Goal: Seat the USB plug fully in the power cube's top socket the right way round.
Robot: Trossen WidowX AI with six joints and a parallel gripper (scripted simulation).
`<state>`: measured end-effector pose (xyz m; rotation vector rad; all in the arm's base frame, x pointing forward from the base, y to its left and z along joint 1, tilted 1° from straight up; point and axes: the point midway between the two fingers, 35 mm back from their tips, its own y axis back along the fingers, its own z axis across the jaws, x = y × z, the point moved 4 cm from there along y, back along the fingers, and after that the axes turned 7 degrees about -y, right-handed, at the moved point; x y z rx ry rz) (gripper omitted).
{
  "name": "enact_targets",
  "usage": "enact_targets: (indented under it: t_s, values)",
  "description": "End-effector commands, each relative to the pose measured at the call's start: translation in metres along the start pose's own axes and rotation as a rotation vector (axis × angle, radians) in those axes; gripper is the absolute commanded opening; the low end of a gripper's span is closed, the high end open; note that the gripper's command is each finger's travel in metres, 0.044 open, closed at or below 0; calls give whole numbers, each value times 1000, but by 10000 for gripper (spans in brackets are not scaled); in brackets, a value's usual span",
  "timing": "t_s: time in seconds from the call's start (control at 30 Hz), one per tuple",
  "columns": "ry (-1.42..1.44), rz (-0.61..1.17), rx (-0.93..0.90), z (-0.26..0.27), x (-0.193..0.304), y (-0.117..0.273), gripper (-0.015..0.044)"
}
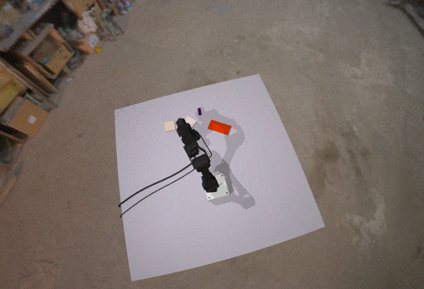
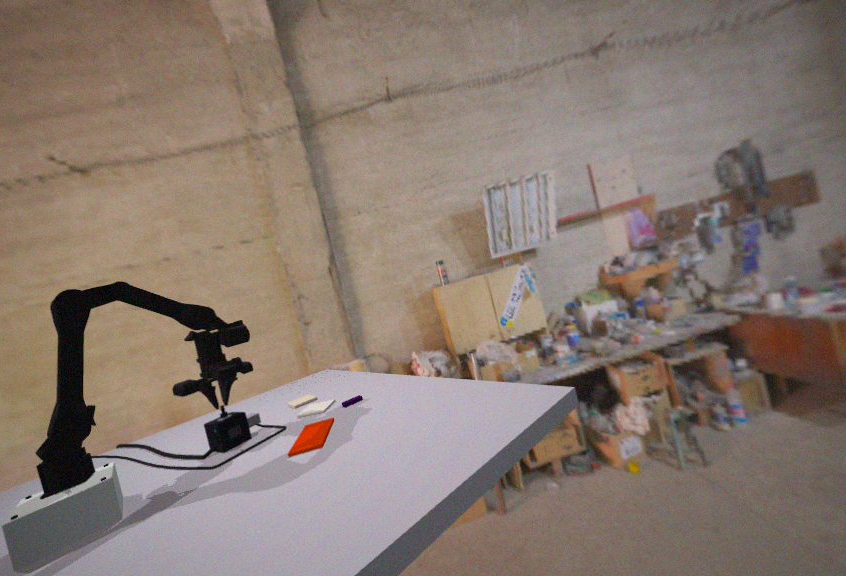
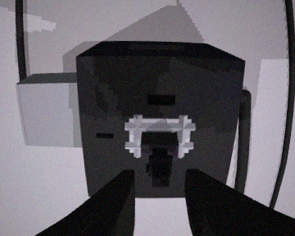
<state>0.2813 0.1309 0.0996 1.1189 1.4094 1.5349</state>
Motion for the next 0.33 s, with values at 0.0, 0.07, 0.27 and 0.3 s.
enact_targets:
  t_s: [0.0, 0.07, 0.27, 0.3]
  values:
    - [0, 0, 0, 0, 0, 2, 95]
    - [0, 0, 0, 0, 0, 4, 95]
    - [0, 0, 0, 0, 1, 10, 95]
    - [0, 0, 0, 0, 1, 11, 95]
